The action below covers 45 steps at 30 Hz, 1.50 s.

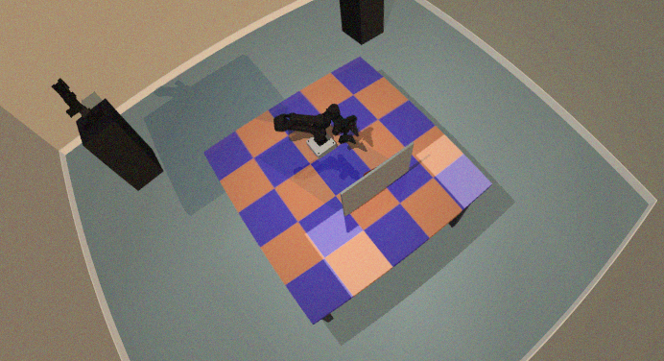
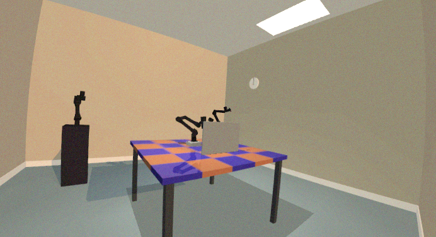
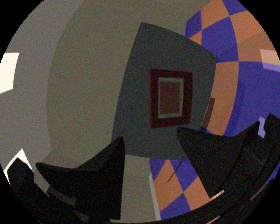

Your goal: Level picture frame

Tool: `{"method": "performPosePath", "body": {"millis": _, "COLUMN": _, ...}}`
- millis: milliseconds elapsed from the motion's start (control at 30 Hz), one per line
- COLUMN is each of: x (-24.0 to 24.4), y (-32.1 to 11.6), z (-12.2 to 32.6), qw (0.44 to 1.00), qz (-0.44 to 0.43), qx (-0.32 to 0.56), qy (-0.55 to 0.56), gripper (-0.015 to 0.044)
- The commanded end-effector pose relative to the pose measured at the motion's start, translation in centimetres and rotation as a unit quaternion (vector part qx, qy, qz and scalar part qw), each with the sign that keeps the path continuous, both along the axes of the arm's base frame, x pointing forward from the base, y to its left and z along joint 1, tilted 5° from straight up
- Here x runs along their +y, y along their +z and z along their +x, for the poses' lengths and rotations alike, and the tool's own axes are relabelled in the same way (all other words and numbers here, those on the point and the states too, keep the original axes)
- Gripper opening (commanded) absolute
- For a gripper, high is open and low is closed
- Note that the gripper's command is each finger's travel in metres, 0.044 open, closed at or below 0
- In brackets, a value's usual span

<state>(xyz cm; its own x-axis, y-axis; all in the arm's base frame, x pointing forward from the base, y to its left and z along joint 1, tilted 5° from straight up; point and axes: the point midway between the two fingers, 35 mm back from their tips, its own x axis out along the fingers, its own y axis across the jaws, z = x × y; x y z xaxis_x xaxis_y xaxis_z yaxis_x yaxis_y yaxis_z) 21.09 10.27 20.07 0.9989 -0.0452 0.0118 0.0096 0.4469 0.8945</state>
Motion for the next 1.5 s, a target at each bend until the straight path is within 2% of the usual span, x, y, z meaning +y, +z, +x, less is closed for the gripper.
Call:
{"method": "performPosePath", "body": {"millis": 0, "x": -0.1, "y": 0.0, "z": 0.0, "qw": 1.0, "qz": -0.005, "qx": 0.001, "qy": -0.002, "gripper": 0.026}}
{"method": "performPosePath", "body": {"millis": 367, "x": 0.0, "y": 0.0, "z": 0.1, "qw": 1.0, "qz": 0.001, "qx": 0.0, "qy": 0.0, "gripper": 0.026}}
{"method": "performPosePath", "body": {"millis": 733, "x": -2.4, "y": -3.3, "z": 7.1, "qw": 0.998, "qz": 0.055, "qx": -0.005, "qy": -0.002, "gripper": 0.026}}
{"method": "performPosePath", "body": {"millis": 1333, "x": -2.4, "y": -3.3, "z": 7.2, "qw": 0.998, "qz": 0.056, "qx": -0.005, "qy": -0.002, "gripper": 0.026}}
{"method": "performPosePath", "body": {"millis": 1467, "x": -2.3, "y": -3.1, "z": 8.6, "qw": 0.998, "qz": 0.056, "qx": -0.006, "qy": -0.002, "gripper": 0.026}}
